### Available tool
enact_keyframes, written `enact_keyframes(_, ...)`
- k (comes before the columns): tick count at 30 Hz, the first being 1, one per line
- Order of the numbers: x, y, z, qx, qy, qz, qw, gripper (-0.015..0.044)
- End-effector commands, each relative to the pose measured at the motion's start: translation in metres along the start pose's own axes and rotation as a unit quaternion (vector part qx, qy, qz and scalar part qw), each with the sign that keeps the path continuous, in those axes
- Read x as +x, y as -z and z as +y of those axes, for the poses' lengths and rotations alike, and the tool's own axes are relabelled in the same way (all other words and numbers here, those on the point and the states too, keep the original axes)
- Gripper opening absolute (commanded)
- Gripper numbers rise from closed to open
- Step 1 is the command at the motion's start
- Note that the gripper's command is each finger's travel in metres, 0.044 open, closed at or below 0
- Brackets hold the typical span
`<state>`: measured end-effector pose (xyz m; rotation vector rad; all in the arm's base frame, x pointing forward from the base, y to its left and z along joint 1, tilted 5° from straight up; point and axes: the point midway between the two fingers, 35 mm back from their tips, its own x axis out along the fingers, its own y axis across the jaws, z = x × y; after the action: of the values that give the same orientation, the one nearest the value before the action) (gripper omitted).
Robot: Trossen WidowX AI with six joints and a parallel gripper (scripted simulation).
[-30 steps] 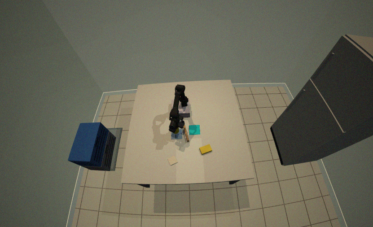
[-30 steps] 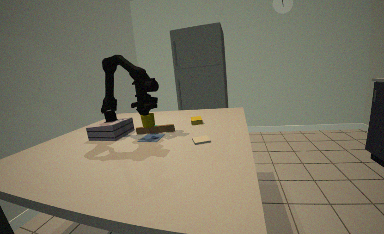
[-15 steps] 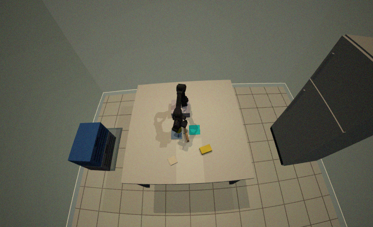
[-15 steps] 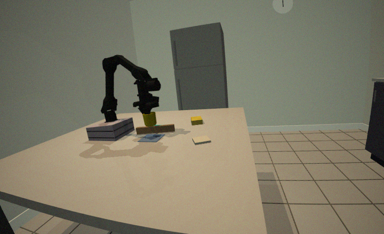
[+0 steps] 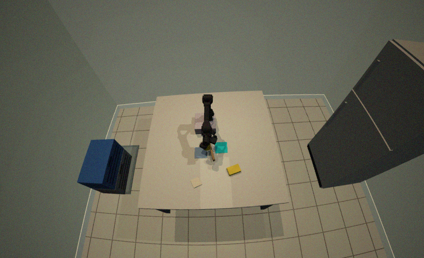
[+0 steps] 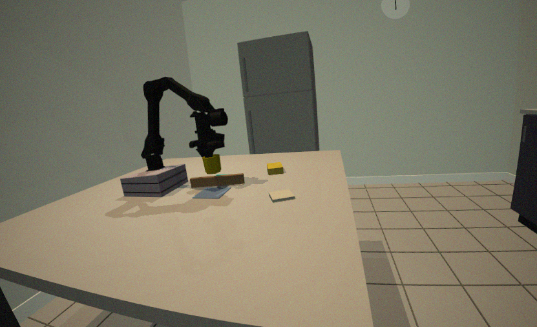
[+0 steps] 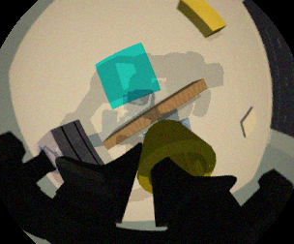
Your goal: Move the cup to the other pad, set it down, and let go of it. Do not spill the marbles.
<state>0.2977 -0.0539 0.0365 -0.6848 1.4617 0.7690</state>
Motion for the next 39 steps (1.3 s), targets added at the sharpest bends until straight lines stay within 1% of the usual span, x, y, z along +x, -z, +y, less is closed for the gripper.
enact_keyframes(1,0.000,-0.006,0.006,0.002,0.000,-0.002,1.000,0.0000)
enact_keyframes(39,-0.002,-0.069,0.062,0.002,-0.003,-0.005,1.000,0.0000)
